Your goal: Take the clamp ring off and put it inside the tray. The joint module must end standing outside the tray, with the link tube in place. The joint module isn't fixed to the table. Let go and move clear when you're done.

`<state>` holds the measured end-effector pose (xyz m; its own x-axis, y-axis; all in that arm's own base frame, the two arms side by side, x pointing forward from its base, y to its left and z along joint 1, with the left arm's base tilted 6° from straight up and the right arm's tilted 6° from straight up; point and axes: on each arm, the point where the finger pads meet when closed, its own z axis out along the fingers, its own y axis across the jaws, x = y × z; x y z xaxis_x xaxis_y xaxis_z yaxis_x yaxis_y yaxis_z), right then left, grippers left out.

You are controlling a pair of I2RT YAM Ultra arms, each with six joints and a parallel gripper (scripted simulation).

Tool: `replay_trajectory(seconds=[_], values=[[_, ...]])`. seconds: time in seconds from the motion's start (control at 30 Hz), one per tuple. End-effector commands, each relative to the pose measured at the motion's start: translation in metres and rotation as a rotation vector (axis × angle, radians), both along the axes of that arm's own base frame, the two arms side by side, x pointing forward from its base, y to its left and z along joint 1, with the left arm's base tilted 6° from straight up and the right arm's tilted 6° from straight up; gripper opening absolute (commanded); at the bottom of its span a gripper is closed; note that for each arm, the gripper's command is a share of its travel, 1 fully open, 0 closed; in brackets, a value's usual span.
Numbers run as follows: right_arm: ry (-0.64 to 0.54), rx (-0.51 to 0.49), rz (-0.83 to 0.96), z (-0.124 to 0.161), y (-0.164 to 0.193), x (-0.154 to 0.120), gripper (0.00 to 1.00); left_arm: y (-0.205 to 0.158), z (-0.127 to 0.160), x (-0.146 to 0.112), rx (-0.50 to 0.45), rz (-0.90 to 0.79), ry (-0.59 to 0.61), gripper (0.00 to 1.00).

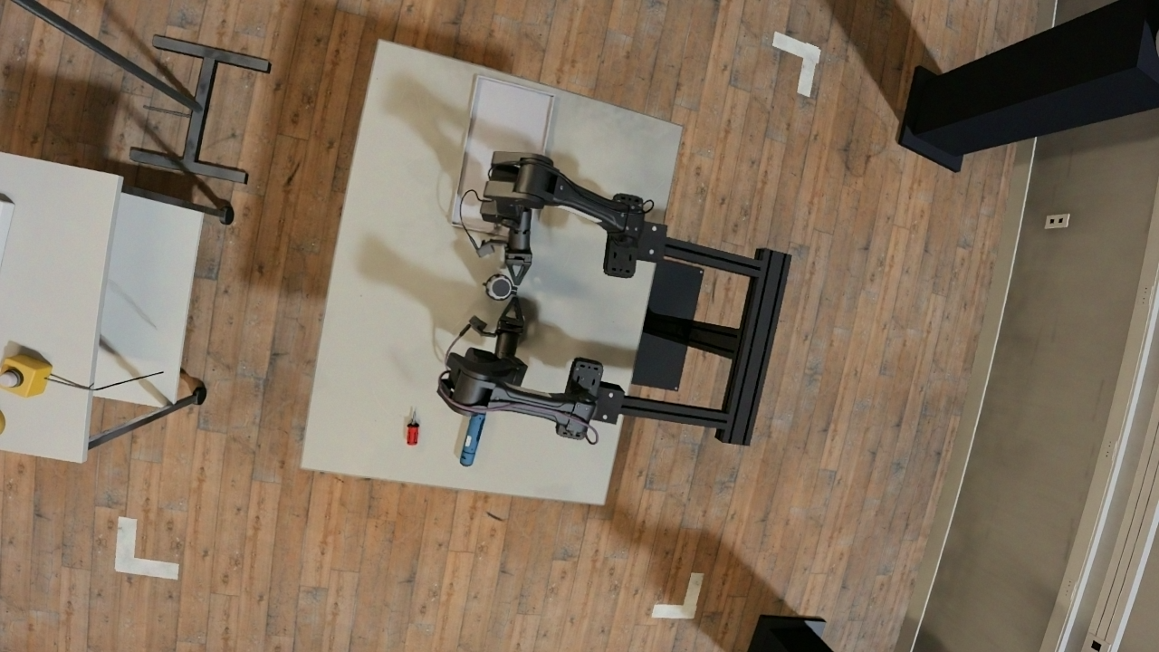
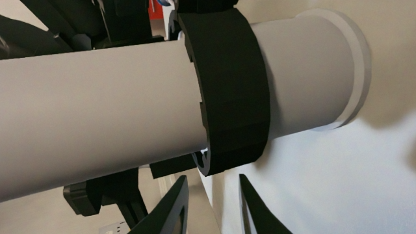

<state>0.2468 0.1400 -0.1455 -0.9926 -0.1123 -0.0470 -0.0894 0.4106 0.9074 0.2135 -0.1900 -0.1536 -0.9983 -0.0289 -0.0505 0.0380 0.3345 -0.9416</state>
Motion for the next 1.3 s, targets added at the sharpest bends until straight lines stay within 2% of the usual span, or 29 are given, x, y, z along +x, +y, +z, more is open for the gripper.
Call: replay_trajectory(seconds=[0.0,0.37,0.47,0.5,0.93,0.97,1.03,1.07,1.27], values=[[-0.012,0.015,-0.001,0.004,0.001,0.002,0.3,0.001,0.0,-0.012,-0.009,-0.012,0.023,0.3],[-0.012,0.015,-0.001,0.004,0.001,0.002,0.3,-0.001,0.003,-0.001,-0.006,-0.01,-0.015,0.3],[0.017,0.026,-0.012,0.003,0.0,-0.008,0.3,0.0,-0.001,0.0,-0.012,-0.01,-0.01,0.3],[-0.011,0.014,-0.002,0.003,0.001,0.002,0.3,0.0,-0.001,0.001,-0.013,-0.01,-0.013,0.3],[-0.011,0.014,-0.002,0.003,0.001,0.002,0.3,-0.001,0.002,0.001,-0.007,-0.009,-0.02,0.3],[0.02,0.026,-0.013,0.002,0.0,-0.009,0.3,0.0,-0.001,0.004,-0.014,-0.009,-0.021,0.3],[0.023,0.026,-0.013,0.001,0.0,-0.01,0.3,0.0,-0.001,0.004,-0.014,-0.008,-0.02,0.3],[-0.01,0.014,-0.002,0.003,0.001,0.001,0.3,0.0,-0.001,0.004,-0.014,-0.007,-0.02,0.3],[-0.01,0.014,-0.002,0.003,0.001,0.001,0.3,0.0,-0.001,0.006,-0.014,-0.008,-0.024,0.3]])
